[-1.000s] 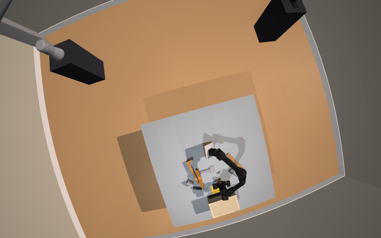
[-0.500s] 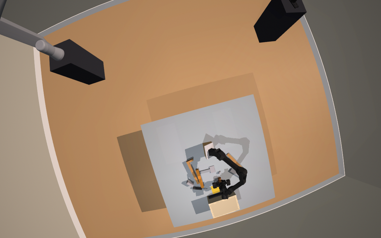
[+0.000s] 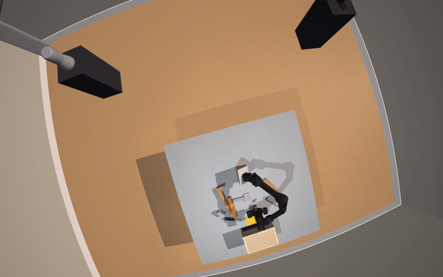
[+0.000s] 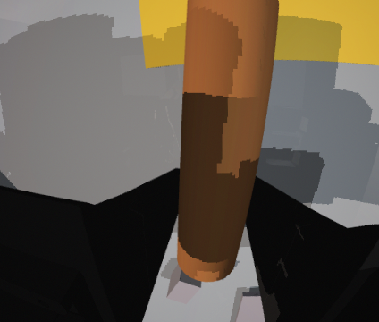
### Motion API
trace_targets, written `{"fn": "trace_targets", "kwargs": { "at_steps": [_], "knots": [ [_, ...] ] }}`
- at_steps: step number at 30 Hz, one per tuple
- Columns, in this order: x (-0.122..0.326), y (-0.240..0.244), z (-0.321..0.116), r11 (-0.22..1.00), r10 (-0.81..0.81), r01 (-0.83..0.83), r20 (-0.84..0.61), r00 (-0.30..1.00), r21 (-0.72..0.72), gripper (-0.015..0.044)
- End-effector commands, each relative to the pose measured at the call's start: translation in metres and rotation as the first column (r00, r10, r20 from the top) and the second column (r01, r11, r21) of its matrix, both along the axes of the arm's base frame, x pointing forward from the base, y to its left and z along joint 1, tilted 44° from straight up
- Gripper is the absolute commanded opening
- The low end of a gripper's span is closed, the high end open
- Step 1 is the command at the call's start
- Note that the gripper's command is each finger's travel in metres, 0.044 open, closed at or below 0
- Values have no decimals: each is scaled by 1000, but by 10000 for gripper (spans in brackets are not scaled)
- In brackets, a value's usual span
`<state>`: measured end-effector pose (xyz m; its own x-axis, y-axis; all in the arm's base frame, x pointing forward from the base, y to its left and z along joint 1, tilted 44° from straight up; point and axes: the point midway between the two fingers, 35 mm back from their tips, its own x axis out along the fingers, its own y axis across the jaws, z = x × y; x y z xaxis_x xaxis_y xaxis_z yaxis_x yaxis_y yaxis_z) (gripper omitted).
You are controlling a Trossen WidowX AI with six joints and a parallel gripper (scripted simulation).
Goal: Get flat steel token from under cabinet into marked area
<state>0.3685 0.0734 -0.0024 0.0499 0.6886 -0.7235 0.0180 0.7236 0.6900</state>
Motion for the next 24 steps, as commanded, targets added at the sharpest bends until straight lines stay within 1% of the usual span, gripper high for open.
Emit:
{"fn": "trace_targets", "kwargs": {
  "at_steps": [1,24],
  "knots": [
    [-6,0,-1,1000,3,-3,-3,1000,-1,0],
    [-29,2,-1,1000,3,-3,-4,1000,-1,0]
  ]
}}
